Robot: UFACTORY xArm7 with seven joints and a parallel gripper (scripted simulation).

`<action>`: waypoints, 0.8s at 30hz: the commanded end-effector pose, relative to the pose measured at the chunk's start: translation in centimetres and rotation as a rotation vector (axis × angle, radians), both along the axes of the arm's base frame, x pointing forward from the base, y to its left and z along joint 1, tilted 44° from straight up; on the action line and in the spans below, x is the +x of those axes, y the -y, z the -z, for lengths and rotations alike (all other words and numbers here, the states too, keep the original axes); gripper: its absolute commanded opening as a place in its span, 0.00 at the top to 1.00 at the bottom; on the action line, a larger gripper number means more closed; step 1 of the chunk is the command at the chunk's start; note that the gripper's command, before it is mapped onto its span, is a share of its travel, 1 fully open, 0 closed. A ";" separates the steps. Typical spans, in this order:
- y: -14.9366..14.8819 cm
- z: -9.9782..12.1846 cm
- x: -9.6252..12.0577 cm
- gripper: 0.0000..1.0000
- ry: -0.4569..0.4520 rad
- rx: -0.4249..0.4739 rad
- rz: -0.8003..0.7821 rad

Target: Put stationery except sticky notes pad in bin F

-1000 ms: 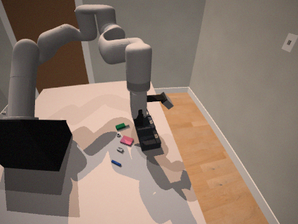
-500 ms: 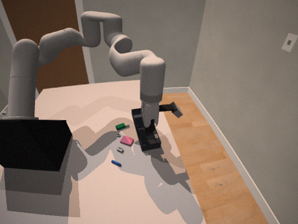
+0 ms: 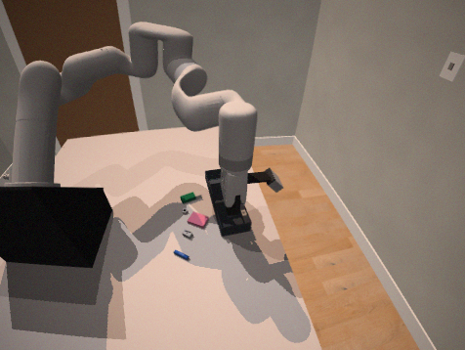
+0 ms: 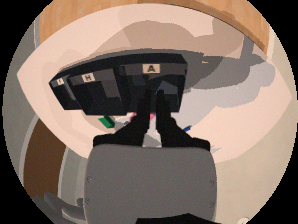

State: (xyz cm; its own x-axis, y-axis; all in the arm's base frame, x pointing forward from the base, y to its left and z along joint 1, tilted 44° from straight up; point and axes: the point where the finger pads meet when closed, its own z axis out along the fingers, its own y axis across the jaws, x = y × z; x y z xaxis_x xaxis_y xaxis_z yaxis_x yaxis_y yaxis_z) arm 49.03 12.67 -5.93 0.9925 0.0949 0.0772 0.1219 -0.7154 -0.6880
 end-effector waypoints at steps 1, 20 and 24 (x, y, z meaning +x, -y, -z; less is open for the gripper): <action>-0.7 0.8 0.1 0.93 0.003 -0.001 0.003; -2.1 2.2 0.1 0.93 0.003 -0.001 0.003; -2.1 2.2 0.1 0.93 0.003 -0.001 0.003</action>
